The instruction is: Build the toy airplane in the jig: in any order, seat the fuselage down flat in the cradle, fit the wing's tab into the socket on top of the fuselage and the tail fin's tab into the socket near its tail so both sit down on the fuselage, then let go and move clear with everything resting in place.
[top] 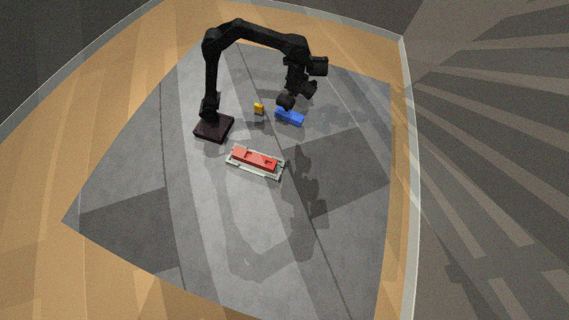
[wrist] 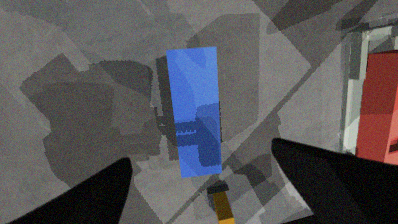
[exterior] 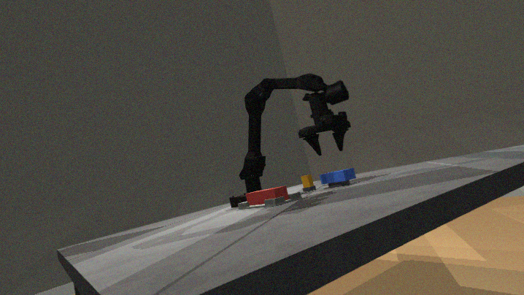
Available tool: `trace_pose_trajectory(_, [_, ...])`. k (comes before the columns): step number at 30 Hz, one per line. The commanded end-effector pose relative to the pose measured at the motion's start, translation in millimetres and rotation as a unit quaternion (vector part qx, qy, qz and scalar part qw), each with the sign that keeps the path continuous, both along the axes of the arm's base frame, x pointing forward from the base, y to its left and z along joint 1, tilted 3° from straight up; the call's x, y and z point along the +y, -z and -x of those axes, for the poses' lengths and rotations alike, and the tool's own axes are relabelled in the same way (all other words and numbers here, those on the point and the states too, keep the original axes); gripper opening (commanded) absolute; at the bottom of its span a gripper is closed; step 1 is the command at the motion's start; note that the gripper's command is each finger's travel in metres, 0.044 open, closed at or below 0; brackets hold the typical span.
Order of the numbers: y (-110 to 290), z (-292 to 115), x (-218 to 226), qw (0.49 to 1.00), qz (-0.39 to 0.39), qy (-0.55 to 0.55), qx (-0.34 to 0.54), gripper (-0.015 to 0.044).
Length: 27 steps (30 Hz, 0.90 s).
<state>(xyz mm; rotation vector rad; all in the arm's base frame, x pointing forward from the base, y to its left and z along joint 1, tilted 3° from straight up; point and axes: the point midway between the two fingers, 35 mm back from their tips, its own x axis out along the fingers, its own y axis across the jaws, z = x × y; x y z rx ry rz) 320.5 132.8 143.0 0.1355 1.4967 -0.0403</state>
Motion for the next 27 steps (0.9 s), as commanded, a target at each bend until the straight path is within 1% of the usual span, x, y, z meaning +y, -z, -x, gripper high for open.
trace_pose_trajectory(1, [16.0, -3.1, -0.6, 1.000, 0.003, 0.007, 0.000, 0.0440])
trace_pose_trajectory(3, [31.6, -3.9, 0.0, 1.000, 0.003, 0.007, 0.000, 0.0440])
trace_pose_trajectory(7, [34.7, -4.0, 0.1, 1.000, 0.003, 0.007, 0.000, 0.0440])
trace_pose_trajectory(10, [47.3, -5.0, 0.8, 1.000, 0.003, 0.007, 0.000, 0.0440])
trace_pose_trajectory(27, [69.9, -7.3, 2.2, 1.000, 0.003, 0.007, 0.000, 0.0440])
